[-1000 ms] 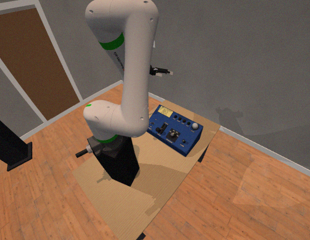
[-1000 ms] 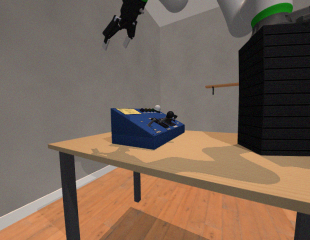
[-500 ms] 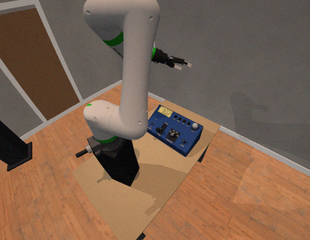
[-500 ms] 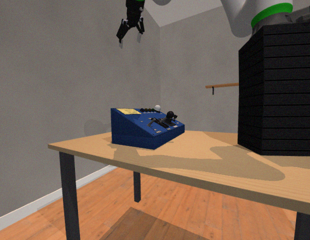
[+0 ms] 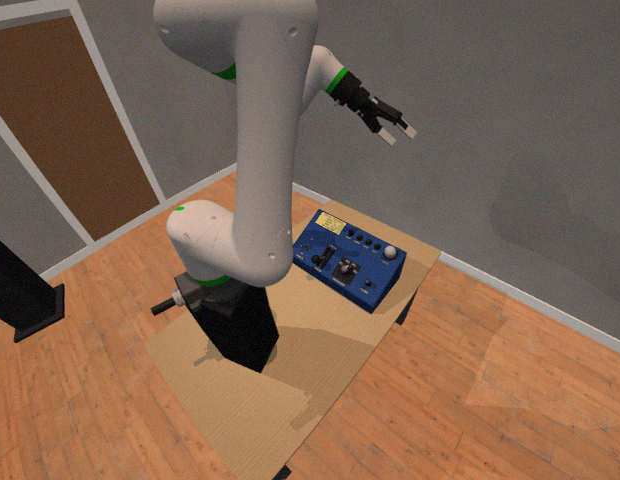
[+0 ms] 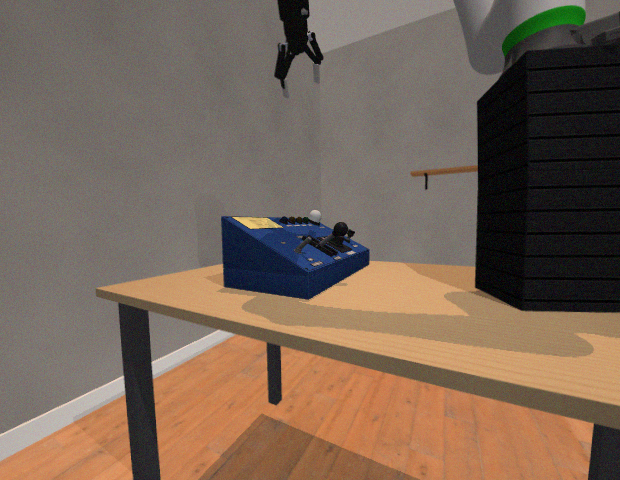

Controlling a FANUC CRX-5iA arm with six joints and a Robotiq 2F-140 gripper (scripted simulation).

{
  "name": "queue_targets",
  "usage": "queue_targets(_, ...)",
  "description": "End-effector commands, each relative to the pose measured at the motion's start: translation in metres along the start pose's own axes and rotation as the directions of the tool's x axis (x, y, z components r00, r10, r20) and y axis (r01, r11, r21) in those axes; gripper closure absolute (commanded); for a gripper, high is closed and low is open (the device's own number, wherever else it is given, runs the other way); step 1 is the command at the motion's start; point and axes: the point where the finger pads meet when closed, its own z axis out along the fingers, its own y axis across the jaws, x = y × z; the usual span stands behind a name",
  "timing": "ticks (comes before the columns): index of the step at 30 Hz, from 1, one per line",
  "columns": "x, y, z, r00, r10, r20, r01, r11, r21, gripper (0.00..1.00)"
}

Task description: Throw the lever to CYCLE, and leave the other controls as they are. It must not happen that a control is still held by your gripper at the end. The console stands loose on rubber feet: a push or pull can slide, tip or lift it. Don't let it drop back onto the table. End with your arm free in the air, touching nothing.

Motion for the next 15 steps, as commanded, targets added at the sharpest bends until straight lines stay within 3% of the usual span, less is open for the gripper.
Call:
queue_targets(1,-0.026,0.054,0.009,0.978,-0.008,0.211,0.006,1.0,0.012,0.0)
queue_targets(3,-0.026,0.054,0.009,0.978,-0.008,0.211,0.006,1.0,0.012,0.0)
queue_targets(4,-0.041,0.068,0.008,0.957,-0.022,0.291,0.008,0.999,0.048,0.0)
queue_targets(6,-0.041,0.068,0.008,0.957,-0.022,0.291,0.008,0.999,0.048,0.0)
queue_targets(7,-0.056,0.078,0.003,0.93,-0.045,0.364,0.009,0.995,0.1,0.0)
queue_targets(8,-0.056,0.078,0.003,0.93,-0.045,0.364,0.009,0.995,0.1,0.0)
queue_targets(9,-0.071,0.084,-0.005,0.9,-0.079,0.428,0.007,0.986,0.166,0.0)
queue_targets(11,-0.071,0.084,-0.005,0.9,-0.079,0.428,0.007,0.986,0.166,0.0)
queue_targets(12,-0.085,0.087,-0.017,0.869,-0.123,0.479,0.002,0.969,0.245,0.0)
queue_targets(15,-0.085,0.087,-0.017,0.869,-0.123,0.479,0.002,0.969,0.245,0.0)
